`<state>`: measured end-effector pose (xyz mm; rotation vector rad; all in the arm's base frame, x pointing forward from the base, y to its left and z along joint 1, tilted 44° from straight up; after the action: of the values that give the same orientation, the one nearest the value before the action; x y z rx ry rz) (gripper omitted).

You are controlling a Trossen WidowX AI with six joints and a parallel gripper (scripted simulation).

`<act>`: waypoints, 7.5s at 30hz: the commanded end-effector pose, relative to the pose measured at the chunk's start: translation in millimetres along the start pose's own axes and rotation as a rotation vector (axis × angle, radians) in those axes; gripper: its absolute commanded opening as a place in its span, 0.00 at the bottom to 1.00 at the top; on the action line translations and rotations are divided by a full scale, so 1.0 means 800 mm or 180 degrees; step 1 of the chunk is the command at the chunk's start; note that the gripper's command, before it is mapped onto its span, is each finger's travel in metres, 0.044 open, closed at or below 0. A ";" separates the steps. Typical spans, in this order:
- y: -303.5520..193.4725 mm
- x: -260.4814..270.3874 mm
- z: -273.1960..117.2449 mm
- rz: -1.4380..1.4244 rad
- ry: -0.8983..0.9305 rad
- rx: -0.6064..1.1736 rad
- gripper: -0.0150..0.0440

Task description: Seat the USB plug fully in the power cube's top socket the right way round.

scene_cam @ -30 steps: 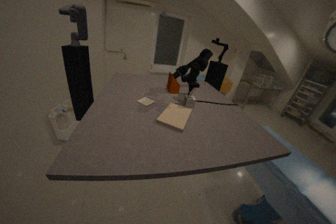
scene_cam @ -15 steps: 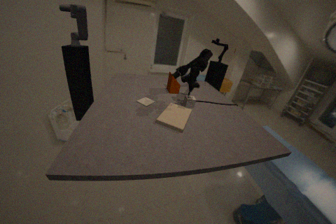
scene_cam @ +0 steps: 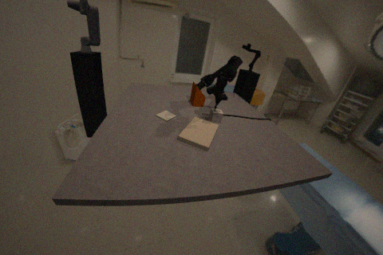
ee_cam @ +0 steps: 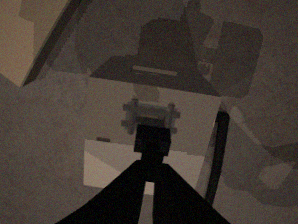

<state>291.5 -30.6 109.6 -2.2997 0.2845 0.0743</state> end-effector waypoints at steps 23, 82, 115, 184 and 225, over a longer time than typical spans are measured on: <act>0.000 0.001 0.004 0.0003 0.0004 0.0056 0.25; 0.000 0.001 0.013 0.0002 0.0003 0.0057 0.25; 0.001 0.001 0.018 0.0002 0.0003 0.0058 0.25; 0.001 0.001 0.028 0.0002 0.0003 0.0059 0.25; 0.003 0.001 0.025 0.0019 0.0014 0.0052 0.42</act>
<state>292.3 -16.8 94.1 -2.2836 0.2911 0.0703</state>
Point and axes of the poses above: the point midway between the two fingers, 35 mm back from their tips, its own z axis out along the fingers, its own x axis across the jaws, y = z × x, the point moved 8 cm from there along -z, back along the fingers, and after that the axes turned 7 degrees about z, right-handed, at the moved point
